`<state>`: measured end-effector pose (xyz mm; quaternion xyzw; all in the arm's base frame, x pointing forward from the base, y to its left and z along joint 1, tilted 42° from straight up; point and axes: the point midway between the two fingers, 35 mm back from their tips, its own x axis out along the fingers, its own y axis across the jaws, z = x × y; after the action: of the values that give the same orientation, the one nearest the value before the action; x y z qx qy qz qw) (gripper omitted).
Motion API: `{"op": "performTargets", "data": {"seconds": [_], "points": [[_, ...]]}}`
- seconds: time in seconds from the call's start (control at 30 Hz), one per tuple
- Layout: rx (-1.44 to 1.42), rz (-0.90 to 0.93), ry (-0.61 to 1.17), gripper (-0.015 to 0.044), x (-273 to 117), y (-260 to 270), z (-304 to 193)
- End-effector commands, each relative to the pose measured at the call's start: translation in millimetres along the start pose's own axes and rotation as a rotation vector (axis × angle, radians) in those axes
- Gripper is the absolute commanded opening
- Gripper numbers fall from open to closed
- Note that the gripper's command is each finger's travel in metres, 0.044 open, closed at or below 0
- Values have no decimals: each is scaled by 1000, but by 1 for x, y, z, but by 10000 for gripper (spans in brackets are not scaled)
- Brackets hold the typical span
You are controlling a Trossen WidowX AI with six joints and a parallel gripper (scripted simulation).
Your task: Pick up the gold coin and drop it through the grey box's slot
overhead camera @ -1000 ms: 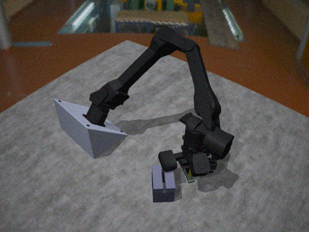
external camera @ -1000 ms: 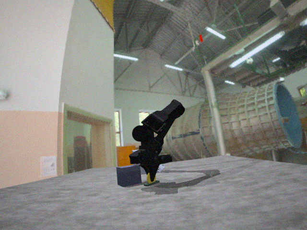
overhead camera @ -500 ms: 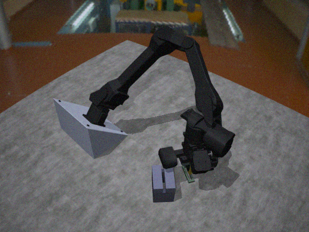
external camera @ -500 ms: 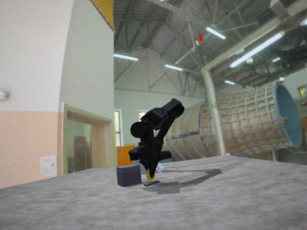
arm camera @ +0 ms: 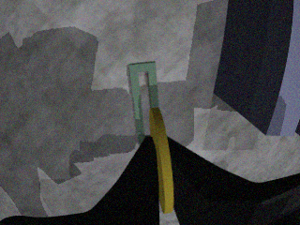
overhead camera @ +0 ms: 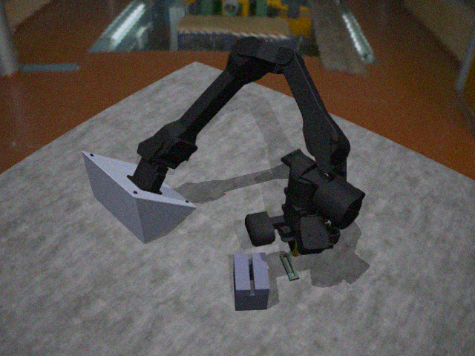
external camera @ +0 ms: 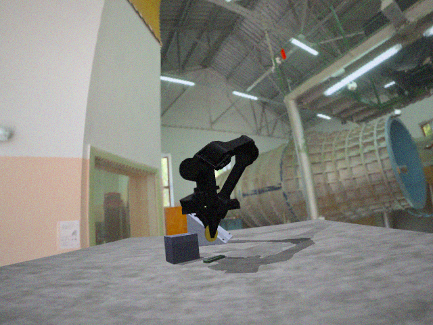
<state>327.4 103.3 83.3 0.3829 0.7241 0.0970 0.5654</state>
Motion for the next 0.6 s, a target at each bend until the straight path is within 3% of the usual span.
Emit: {"op": "performTargets", "data": {"seconds": [0.0, 0.57], "points": [[-6, 0, -10, 0, -15, 0, 1], [38, 1, -8, 0, -43, -3, -3]]}}
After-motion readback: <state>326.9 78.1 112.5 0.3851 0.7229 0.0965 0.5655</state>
